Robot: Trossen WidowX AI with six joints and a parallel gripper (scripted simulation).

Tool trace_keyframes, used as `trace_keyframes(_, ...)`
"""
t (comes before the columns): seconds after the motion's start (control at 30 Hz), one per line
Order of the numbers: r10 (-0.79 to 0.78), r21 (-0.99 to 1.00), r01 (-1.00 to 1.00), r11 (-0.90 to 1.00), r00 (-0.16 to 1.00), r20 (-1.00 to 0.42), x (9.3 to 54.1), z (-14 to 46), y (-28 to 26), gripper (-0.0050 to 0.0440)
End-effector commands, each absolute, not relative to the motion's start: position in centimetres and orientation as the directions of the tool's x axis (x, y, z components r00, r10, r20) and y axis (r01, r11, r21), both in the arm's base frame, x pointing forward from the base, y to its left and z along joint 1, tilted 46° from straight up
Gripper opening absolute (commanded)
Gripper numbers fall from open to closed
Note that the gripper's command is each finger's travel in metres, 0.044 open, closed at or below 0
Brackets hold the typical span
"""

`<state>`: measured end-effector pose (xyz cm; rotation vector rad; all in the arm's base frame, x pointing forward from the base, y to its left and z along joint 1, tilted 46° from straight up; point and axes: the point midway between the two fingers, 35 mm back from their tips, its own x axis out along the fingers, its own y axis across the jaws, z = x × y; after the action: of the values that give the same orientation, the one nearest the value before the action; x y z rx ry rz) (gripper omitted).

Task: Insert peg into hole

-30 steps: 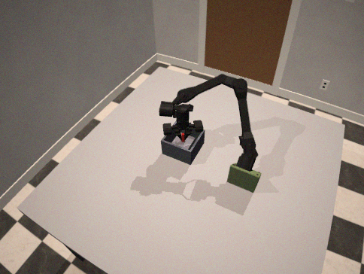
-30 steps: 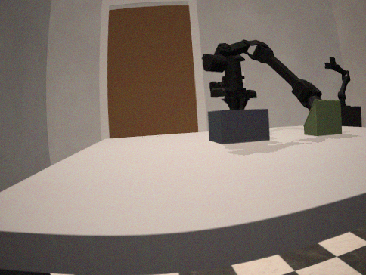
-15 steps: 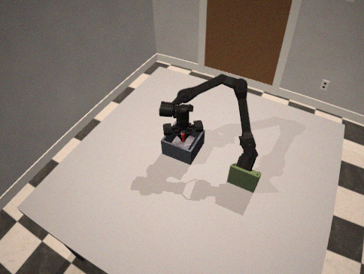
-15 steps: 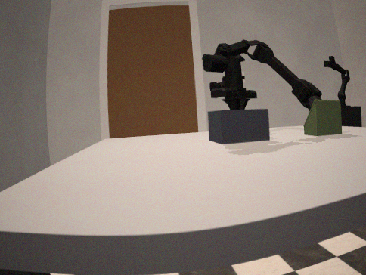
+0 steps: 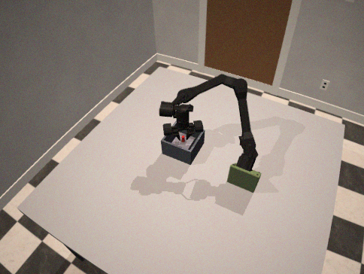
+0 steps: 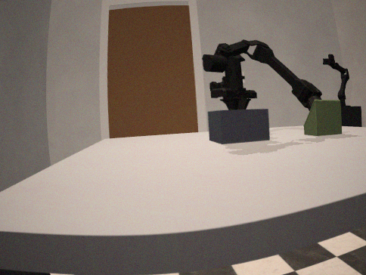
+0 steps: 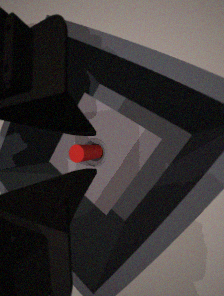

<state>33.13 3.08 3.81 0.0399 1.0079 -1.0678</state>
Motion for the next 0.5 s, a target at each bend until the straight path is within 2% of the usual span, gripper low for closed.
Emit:
trace_keyframes(0.0, -0.706, -0.421, 0.74, 0.525, 0.102, -0.7, 33.1, 3.8, 3.1, 0.015)
trace_keyframes(0.47, -0.705, -0.421, 0.738, 0.527, 0.103, -0.702, 33.1, 5.9, 5.4, 0.015)
